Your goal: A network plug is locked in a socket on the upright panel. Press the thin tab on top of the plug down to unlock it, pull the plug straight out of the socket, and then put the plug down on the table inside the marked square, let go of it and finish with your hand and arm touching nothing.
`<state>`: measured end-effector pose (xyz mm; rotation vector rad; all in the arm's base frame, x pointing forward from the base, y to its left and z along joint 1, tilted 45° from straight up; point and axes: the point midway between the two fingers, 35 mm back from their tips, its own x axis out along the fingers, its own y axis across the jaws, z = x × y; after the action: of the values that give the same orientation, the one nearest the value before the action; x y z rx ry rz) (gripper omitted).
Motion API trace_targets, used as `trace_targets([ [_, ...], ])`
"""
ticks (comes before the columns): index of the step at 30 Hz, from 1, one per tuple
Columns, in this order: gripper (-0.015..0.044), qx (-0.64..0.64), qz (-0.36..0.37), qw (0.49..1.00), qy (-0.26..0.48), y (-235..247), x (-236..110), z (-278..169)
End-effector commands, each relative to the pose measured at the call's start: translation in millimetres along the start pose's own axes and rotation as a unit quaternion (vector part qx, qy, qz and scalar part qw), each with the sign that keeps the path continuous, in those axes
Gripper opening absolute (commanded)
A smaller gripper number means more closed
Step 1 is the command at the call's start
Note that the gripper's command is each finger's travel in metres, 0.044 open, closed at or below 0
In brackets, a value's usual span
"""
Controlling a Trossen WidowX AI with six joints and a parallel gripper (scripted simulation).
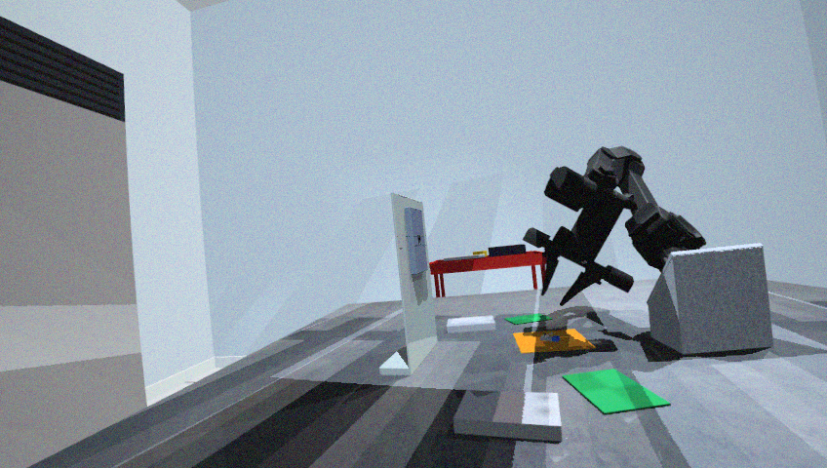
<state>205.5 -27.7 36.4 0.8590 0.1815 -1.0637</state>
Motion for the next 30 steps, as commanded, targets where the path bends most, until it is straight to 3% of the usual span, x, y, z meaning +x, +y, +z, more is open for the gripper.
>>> trace_targets([
  [1, 0.0156, 0.001, 0.001, 1.0, -0.001, 2, -3, 0],
  [30, 0.0156, 0.0, 0.005, 1.0, -0.006, 15, -28, 3],
])
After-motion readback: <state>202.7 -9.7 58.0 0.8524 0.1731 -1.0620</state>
